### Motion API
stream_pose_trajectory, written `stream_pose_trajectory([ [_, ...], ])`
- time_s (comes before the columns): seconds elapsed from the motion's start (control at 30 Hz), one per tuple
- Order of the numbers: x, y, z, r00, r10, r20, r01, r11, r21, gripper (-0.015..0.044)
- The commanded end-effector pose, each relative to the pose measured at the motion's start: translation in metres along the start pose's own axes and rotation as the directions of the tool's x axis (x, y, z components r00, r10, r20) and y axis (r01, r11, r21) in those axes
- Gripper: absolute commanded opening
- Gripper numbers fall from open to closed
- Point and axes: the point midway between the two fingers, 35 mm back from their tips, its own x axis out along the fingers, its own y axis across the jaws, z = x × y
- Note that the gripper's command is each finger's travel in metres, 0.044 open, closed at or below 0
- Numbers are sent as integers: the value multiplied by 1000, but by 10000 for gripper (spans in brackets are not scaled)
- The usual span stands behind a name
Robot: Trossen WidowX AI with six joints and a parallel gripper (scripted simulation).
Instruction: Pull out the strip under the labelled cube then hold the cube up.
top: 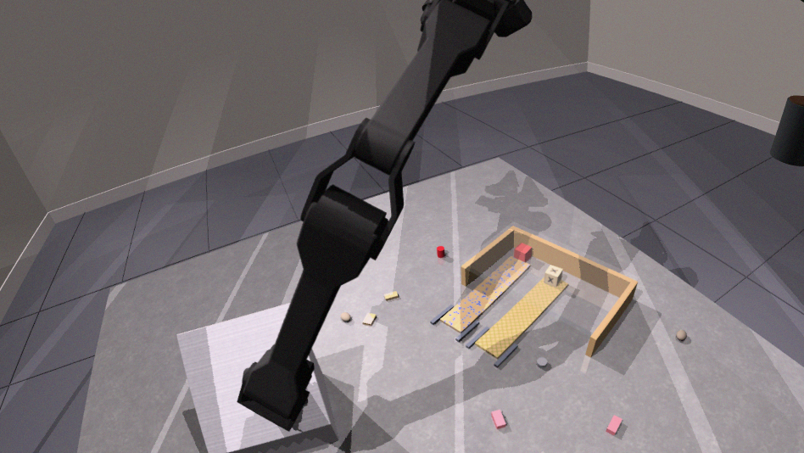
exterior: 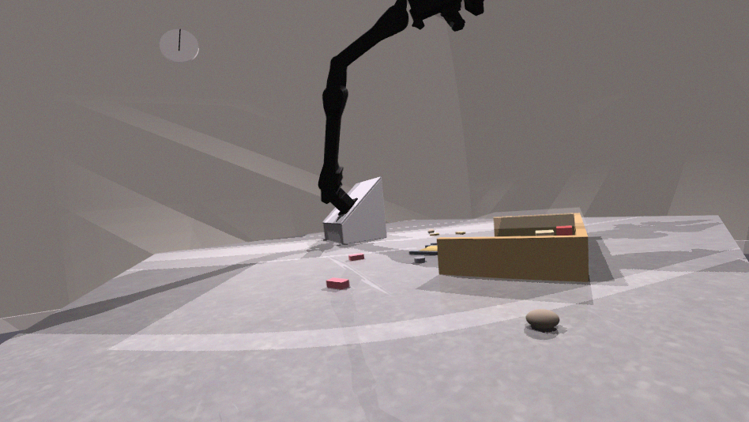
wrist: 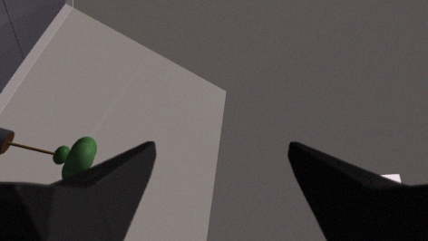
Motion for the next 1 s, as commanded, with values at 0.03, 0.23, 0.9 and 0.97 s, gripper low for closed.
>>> stream_pose_trajectory([
  [0.03, -2, 6, 2, 1000, 23, -2, -23, 999, 46, 400],
  [0.23, -24, 55, 20, 975, 221, -18, -192, 880, 435, 400],
  [0.9, -176, 194, 114, 670, 740, -58, 75, 10, 997, 400],
  [0.97, -194, 203, 123, 633, 771, -63, 147, -40, 988, 400],
])
